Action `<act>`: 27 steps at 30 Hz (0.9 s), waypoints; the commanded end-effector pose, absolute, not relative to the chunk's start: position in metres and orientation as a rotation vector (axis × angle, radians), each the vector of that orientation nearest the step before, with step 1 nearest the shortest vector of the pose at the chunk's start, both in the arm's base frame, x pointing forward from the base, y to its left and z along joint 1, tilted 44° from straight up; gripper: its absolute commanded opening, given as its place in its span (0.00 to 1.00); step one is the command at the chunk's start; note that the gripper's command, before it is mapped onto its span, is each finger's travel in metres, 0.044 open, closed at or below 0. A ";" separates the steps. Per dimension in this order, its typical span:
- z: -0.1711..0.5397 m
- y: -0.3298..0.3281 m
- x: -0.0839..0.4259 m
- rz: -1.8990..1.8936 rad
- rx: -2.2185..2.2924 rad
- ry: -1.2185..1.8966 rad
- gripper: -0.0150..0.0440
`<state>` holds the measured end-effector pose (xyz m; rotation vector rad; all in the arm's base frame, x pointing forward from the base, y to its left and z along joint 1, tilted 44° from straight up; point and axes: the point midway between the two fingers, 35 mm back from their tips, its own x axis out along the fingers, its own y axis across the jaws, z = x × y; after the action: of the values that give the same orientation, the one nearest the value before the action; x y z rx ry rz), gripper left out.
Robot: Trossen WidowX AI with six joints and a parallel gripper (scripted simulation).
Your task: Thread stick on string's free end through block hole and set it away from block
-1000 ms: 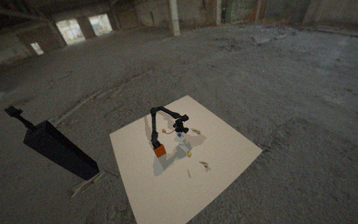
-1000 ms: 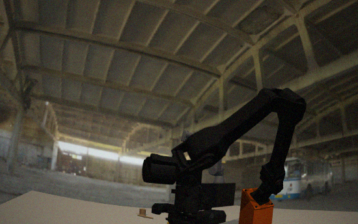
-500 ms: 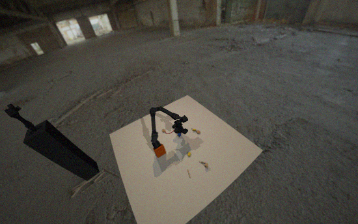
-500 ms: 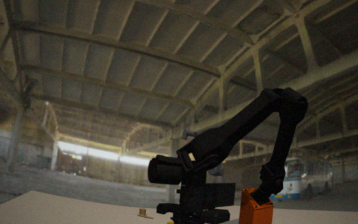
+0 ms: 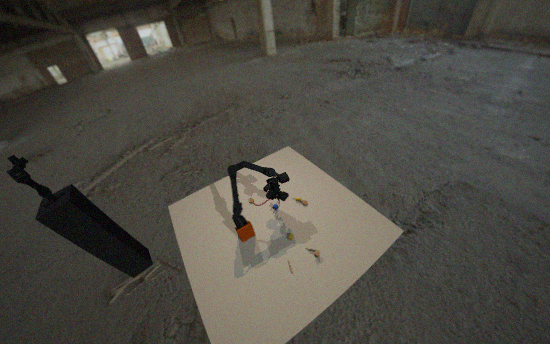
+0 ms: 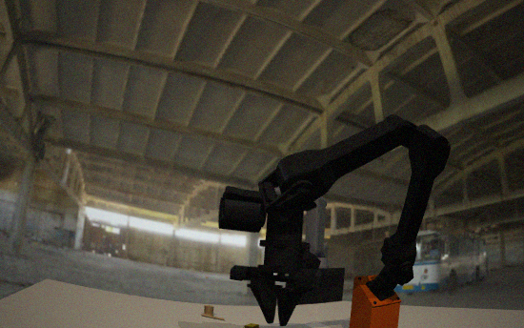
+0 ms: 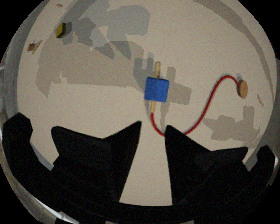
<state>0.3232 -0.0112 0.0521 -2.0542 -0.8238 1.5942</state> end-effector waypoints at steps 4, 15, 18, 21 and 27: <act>0.067 -0.022 0.319 1.596 -2.062 -0.833 0.47; 0.059 -0.020 0.309 1.456 -2.443 -1.472 0.47; 0.058 -0.020 0.304 1.328 -2.592 -1.797 0.47; 0.056 -0.021 0.300 1.148 -2.711 -2.140 0.47; 0.053 -0.022 0.292 0.798 -2.804 -2.635 0.47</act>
<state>0.3100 -0.0199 0.0610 -2.5630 -1.7111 1.3564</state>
